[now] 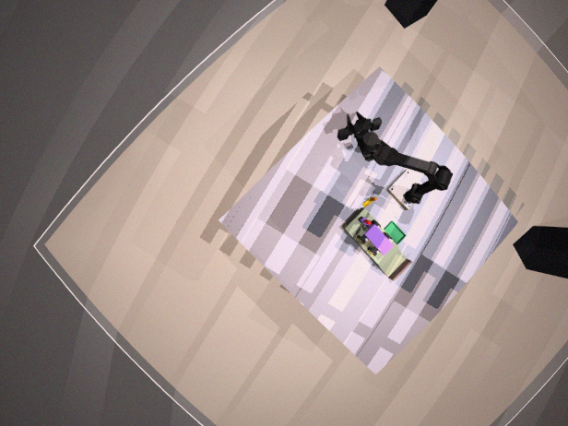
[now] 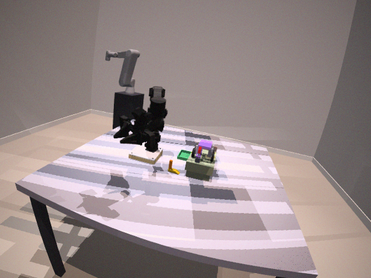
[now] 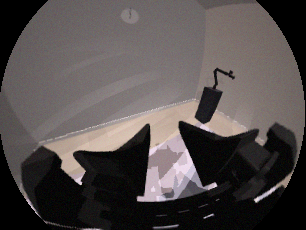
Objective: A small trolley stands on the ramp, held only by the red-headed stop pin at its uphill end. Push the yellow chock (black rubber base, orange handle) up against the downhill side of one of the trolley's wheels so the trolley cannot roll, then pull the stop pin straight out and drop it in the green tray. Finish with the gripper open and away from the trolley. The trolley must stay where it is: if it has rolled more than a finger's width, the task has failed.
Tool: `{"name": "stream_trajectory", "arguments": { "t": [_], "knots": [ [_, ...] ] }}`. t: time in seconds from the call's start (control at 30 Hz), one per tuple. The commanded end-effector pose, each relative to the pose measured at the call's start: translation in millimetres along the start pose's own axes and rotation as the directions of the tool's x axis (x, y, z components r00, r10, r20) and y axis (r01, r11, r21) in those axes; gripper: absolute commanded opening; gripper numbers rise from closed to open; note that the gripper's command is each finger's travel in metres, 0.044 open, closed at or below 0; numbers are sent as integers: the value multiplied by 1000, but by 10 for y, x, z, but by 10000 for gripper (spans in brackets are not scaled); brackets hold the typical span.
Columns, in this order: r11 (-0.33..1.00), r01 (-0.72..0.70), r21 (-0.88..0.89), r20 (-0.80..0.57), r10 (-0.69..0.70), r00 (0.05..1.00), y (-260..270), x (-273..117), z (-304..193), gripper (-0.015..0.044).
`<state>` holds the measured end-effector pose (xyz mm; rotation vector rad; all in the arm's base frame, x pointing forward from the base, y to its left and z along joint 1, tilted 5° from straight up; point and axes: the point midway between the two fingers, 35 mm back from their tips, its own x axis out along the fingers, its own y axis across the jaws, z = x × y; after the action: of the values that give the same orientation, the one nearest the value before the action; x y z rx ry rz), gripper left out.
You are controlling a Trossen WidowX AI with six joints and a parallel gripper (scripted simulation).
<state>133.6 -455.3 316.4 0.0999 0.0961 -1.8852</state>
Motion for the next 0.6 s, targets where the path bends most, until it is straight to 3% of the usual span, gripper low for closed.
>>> {"name": "stream_trajectory", "arguments": {
  "t": [0.0, 0.3, 0.57],
  "knots": [
    [978, -208, 7, -204, 205, 957, 358, -503, -484, 190],
    [923, -381, 57, -494, 358, 792, 520, -1309, -1120, 190],
    [897, -432, 98, -738, 357, 573, 329, -2103, -1647, 190]
  ]
}}
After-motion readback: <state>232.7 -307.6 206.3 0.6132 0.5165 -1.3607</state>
